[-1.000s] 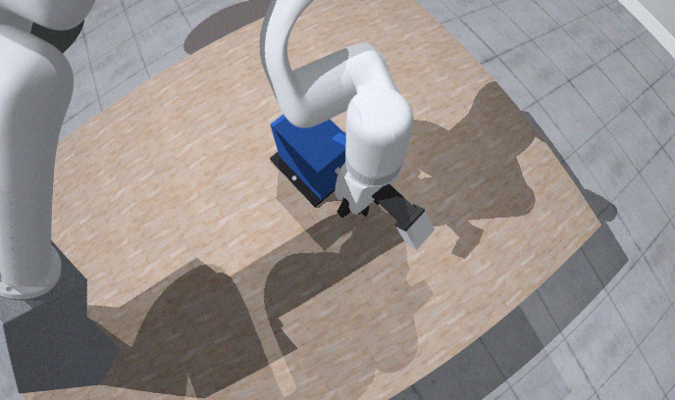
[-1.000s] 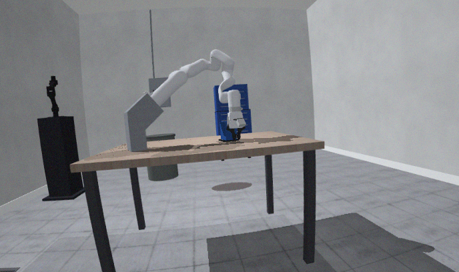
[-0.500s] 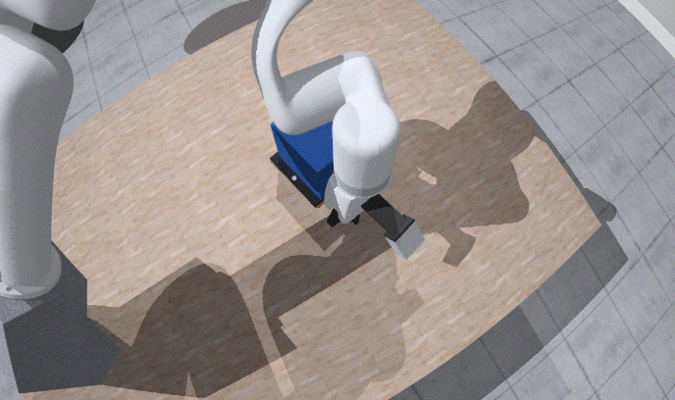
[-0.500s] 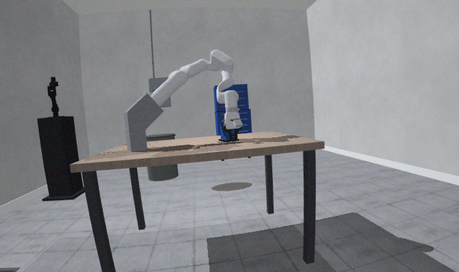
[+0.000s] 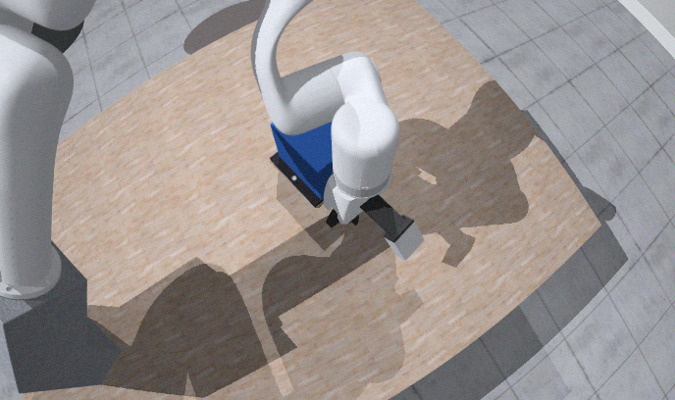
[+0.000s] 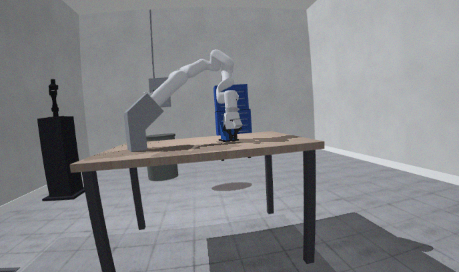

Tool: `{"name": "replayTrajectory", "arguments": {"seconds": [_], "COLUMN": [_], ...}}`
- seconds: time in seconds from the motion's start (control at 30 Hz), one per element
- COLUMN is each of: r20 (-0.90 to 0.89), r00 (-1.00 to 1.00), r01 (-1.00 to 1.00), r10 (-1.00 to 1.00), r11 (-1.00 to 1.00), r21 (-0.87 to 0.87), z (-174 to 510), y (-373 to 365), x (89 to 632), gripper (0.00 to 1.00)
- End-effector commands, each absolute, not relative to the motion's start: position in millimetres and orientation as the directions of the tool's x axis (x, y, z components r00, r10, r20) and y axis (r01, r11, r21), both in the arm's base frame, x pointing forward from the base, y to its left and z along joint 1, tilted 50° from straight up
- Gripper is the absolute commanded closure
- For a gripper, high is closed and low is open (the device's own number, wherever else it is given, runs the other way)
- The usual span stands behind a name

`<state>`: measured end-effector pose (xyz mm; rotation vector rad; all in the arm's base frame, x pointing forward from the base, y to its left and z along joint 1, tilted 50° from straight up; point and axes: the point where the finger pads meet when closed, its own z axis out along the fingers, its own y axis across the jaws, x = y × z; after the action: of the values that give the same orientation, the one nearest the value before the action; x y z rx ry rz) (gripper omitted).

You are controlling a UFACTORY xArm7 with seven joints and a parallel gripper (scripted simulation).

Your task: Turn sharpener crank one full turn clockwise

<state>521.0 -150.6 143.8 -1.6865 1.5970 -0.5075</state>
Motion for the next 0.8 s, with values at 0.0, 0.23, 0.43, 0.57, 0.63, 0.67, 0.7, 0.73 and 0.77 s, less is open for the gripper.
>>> {"name": "replayTrajectory", "arguments": {"seconds": [0.0,0.23,0.43,0.57,0.63,0.67,0.7,0.73,0.77], "r20": [-0.203,-0.203,-0.203,-0.203,-0.203,-0.203,-0.203,-0.203,-0.203], "r00": [0.142,0.142,0.142,0.142,0.142,0.142,0.142,0.142,0.142], "r01": [-0.672,-0.672,-0.672,-0.672,-0.672,-0.672,-0.672,-0.672,-0.672], "r10": [-0.969,-0.969,-0.969,-0.969,-0.969,-0.969,-0.969,-0.969,-0.969], "r11": [0.057,0.057,0.056,0.056,0.056,0.056,0.056,0.056,0.056], "r21": [-0.739,-0.739,-0.739,-0.739,-0.739,-0.739,-0.739,-0.739,-0.739], "z": [145,143,138,137,135,135,135,134,134], "y": [-152,-152,-152,-153,-153,-153,-154,-154,-155], "x": [521,519,510,506,501,498,495,492,489], "gripper": [1.0,1.0,1.0,1.0,1.0,1.0,1.0,1.0,1.0]}}
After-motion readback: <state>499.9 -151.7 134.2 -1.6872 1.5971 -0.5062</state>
